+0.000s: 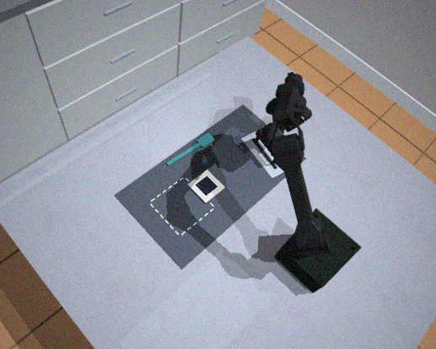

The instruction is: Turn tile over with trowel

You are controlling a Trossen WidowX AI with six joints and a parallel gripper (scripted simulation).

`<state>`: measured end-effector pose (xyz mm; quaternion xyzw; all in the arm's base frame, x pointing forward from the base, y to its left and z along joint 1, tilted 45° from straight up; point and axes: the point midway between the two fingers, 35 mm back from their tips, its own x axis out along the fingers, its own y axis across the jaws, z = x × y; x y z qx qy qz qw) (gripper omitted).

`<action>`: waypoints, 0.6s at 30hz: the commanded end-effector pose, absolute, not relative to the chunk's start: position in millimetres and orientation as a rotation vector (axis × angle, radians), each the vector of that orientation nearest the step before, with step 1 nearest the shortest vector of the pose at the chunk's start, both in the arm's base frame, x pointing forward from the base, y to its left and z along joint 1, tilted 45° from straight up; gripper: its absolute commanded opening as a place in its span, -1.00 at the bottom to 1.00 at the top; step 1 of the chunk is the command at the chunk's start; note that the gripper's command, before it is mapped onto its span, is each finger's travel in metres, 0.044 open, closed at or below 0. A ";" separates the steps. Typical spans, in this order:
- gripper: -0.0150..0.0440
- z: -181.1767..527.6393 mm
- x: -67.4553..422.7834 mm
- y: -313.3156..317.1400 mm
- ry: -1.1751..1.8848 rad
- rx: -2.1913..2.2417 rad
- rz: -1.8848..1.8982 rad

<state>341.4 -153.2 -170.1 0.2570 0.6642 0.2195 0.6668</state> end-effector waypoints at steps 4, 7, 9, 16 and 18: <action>0.42 -149.4 351.0 -124.1 1.559 0.721 0.484; 0.42 -149.4 351.0 -124.1 1.559 0.721 0.484; 0.42 -150.2 351.1 -123.4 1.559 0.721 0.484; 0.42 -158.4 351.4 -115.7 1.559 0.721 0.484; 0.42 -160.7 351.4 -113.4 1.559 0.721 0.485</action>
